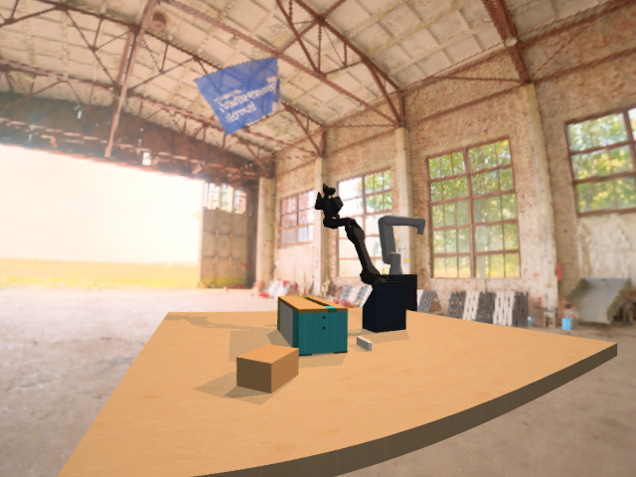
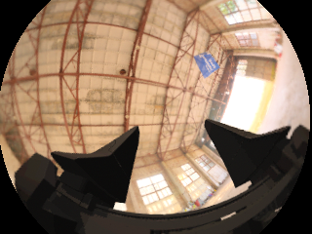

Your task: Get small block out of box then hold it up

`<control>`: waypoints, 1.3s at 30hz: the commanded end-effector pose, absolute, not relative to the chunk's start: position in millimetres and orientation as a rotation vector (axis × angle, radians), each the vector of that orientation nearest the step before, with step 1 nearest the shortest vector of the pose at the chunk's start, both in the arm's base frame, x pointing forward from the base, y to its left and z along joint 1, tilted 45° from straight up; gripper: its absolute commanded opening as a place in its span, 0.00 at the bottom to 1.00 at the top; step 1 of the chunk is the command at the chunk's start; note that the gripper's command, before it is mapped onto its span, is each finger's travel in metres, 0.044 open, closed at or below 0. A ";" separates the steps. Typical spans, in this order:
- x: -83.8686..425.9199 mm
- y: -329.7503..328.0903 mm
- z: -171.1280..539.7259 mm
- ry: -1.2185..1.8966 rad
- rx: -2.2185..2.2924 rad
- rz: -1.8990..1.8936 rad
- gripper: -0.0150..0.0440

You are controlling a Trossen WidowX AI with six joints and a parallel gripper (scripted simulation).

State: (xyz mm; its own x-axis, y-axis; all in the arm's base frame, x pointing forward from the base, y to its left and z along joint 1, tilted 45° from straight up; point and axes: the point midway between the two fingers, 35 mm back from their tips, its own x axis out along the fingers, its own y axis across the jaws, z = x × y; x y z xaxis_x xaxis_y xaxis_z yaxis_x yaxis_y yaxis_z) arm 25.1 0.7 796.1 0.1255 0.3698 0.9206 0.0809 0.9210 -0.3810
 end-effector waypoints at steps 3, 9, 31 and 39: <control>23.0 -5.4 795.3 -1.464 -0.326 0.239 0.93; 35.0 -72.3 794.7 -1.496 -0.021 0.224 0.93; 162.4 -208.1 731.7 -1.312 0.787 0.144 0.93; 252.6 -251.5 659.6 -1.130 1.175 0.025 0.93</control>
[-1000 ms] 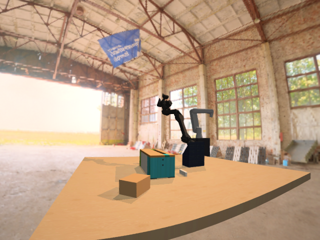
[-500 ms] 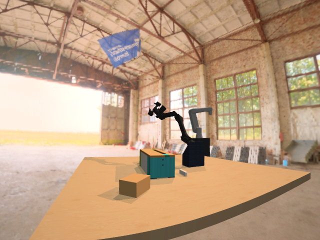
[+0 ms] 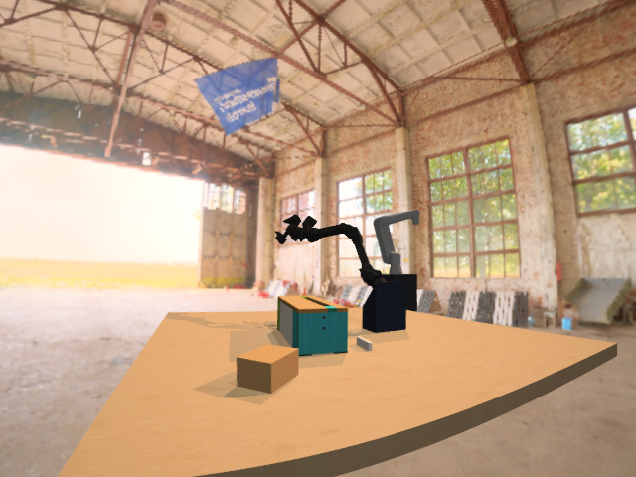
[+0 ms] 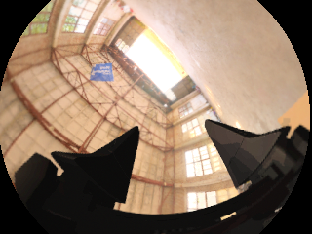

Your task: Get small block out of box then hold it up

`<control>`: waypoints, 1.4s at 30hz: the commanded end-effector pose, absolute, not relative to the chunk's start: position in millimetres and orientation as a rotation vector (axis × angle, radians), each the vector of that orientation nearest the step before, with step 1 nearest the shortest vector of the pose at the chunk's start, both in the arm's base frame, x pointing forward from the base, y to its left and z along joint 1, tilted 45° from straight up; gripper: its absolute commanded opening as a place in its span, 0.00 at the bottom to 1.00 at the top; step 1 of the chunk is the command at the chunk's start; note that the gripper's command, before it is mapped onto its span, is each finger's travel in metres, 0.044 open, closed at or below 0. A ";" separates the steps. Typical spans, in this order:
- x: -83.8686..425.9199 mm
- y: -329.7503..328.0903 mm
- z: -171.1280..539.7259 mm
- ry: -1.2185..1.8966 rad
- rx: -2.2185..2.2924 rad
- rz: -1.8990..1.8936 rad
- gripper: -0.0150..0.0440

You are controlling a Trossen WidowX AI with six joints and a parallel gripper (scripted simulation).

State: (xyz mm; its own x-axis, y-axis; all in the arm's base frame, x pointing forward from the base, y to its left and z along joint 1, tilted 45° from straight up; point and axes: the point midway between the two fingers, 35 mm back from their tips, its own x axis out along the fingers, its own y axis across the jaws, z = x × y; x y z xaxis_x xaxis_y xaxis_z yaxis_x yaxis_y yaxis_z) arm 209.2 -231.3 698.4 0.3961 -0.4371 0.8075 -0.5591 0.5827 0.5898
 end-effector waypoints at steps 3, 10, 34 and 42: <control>286.9 -258.5 628.1 -1.049 1.293 -0.028 0.93; 364.4 -253.2 543.2 -0.824 1.536 -0.171 0.93; 460.0 -87.5 205.5 0.118 1.771 -0.879 0.93; 407.2 -20.9 103.1 0.433 1.578 -1.161 0.93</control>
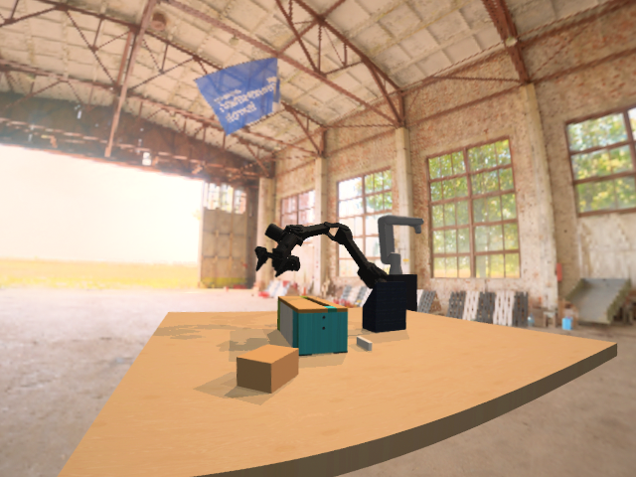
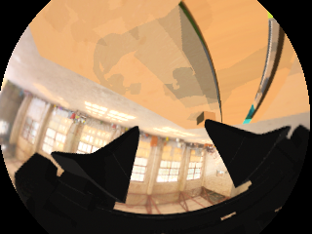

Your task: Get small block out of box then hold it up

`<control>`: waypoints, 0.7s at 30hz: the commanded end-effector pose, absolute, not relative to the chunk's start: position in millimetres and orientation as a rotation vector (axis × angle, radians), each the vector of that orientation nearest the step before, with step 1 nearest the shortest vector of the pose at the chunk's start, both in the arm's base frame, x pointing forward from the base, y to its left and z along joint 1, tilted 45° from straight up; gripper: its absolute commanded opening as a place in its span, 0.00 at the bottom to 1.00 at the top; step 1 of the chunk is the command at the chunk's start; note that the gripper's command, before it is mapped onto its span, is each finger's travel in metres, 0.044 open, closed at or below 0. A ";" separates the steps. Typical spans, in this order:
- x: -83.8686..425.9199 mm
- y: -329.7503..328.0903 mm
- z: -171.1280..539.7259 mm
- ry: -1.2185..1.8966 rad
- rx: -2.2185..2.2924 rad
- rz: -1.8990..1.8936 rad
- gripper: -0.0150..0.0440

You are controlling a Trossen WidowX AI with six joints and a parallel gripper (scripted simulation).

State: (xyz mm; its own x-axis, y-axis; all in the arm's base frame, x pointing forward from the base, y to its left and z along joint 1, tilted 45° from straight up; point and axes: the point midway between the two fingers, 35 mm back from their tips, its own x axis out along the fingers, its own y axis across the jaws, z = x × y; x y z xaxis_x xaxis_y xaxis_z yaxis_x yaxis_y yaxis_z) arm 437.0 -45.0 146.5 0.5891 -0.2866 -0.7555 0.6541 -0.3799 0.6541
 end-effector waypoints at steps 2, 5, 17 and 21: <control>385.8 -6.1 79.9 0.508 1.497 -1.234 0.93; 349.4 11.9 50.3 0.610 1.355 -1.337 0.93; 275.5 29.6 14.1 0.749 1.039 -1.493 0.93; 275.5 29.6 14.1 0.749 1.039 -1.493 0.93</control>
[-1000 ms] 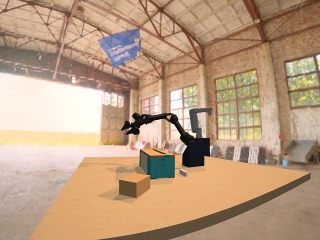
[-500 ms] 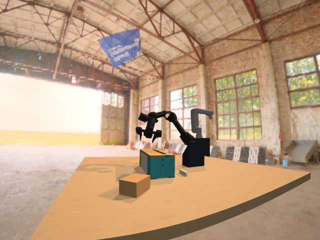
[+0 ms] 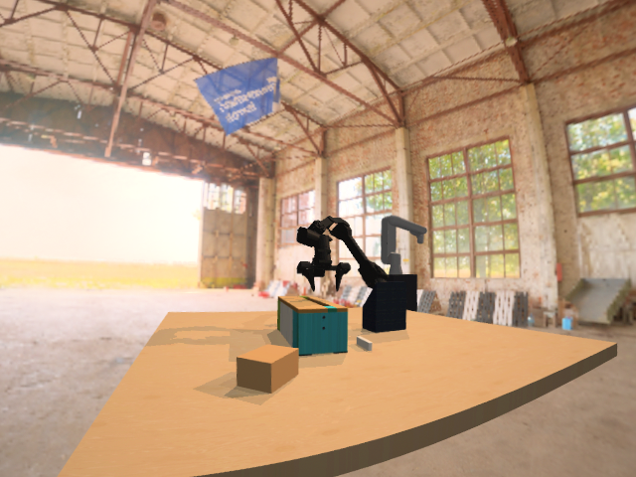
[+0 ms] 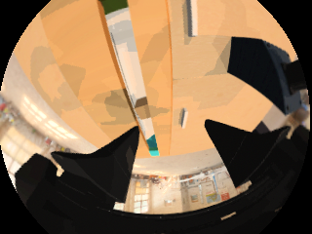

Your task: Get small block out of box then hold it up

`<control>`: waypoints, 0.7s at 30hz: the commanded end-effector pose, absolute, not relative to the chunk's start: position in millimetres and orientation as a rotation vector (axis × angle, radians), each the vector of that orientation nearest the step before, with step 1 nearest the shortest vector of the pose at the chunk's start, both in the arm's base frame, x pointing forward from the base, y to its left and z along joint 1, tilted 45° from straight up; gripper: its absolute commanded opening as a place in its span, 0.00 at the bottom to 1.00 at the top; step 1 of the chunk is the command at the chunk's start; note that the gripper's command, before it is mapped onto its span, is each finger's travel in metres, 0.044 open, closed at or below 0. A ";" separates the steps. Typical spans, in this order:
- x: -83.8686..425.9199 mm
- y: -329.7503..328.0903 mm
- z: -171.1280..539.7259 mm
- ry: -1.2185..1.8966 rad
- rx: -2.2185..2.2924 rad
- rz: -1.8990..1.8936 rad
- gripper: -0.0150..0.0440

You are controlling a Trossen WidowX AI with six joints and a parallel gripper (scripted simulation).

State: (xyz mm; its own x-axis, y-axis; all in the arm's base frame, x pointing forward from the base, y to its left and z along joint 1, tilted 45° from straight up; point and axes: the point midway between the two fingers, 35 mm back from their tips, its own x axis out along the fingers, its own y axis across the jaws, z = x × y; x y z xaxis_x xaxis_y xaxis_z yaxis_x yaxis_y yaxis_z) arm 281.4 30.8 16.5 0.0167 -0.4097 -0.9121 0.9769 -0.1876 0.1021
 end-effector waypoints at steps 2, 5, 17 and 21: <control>275.6 29.0 13.6 0.749 1.039 -1.493 0.93; 275.7 26.6 11.4 0.749 1.039 -1.493 0.93; 275.5 11.5 -1.5 0.749 1.039 -1.493 0.93; 275.1 6.4 -5.7 0.749 1.039 -1.492 0.93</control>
